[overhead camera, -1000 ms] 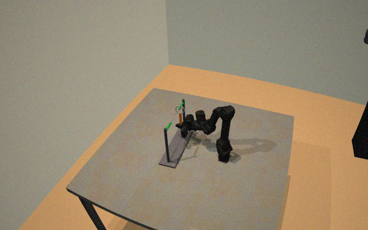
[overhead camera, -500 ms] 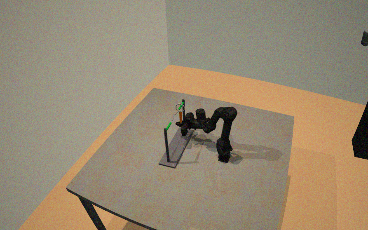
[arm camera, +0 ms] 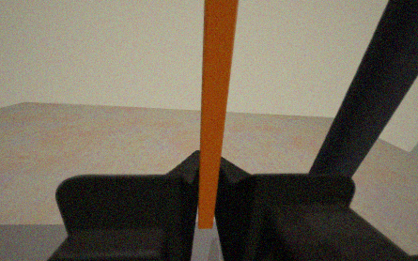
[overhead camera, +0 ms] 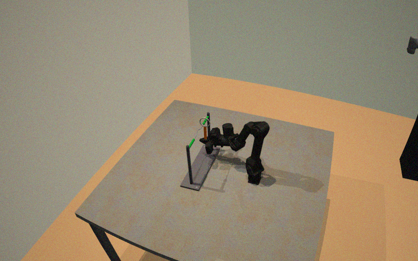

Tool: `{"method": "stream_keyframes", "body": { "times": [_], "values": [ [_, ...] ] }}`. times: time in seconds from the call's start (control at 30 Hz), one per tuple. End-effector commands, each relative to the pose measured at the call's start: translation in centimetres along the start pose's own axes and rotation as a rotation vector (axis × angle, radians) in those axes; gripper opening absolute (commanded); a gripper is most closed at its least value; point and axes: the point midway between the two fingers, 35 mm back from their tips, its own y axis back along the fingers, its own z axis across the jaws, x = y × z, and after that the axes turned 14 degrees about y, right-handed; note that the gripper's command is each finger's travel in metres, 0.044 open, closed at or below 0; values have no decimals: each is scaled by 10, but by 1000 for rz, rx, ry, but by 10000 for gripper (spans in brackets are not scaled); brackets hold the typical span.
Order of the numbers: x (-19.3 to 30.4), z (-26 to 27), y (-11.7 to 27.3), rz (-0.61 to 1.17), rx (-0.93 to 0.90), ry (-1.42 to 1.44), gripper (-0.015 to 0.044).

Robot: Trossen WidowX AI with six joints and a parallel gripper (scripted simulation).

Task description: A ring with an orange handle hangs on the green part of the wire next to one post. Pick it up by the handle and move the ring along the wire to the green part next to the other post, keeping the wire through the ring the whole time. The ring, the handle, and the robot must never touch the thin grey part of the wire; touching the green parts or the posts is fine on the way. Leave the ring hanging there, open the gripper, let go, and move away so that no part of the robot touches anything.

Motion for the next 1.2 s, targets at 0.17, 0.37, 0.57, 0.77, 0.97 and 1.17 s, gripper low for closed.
{"method": "stream_keyframes", "body": {
  "times": [0.17, 0.37, 0.57, 0.77, 0.97, 1.17],
  "values": [
    [-1, 0, 0, -3, -4, 2, -150],
    [-1, 2, 0, -2, -4, 1, -150],
    [-3, 8, 0, 1, -7, 0, -150],
    [-4, 13, 0, 2, -9, -1, -150],
    [-6, 19, 0, 3, -11, -2, -150],
    [-7, 25, 0, 4, -12, -3, -150]
  ]
}}
